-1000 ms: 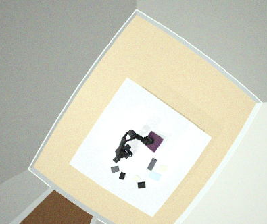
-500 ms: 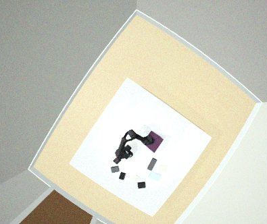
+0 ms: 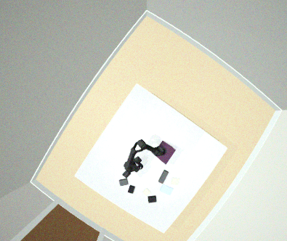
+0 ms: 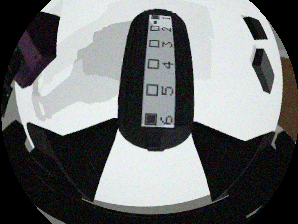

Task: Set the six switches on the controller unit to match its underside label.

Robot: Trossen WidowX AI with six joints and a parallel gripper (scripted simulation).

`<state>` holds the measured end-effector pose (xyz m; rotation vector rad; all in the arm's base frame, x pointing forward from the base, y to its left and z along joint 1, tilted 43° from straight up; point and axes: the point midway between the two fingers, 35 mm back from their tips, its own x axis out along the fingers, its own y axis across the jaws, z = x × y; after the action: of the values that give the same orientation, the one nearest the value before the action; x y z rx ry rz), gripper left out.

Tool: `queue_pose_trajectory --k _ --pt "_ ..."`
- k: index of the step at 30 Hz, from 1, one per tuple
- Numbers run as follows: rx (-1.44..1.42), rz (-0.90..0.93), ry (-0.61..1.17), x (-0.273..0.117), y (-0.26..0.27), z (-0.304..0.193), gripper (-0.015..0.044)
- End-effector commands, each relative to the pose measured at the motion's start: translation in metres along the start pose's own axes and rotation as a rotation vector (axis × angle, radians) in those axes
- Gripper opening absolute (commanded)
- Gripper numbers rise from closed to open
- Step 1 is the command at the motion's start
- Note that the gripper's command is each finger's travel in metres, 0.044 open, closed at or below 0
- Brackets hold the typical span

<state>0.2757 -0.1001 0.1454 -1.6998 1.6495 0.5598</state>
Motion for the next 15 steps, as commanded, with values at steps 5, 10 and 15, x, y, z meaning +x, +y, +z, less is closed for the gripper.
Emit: queue_pose_trajectory --k 5,10,15 --pt "-0.001 -0.006 -0.004 -0.0071 -0.0017 0.0062 0.0336" --pt "-0.001 -0.006 -0.004 -0.0103 -0.0017 0.0088 0.0336" --pt "-0.001 -0.006 -0.005 -0.0133 -0.0016 0.0115 0.0336"
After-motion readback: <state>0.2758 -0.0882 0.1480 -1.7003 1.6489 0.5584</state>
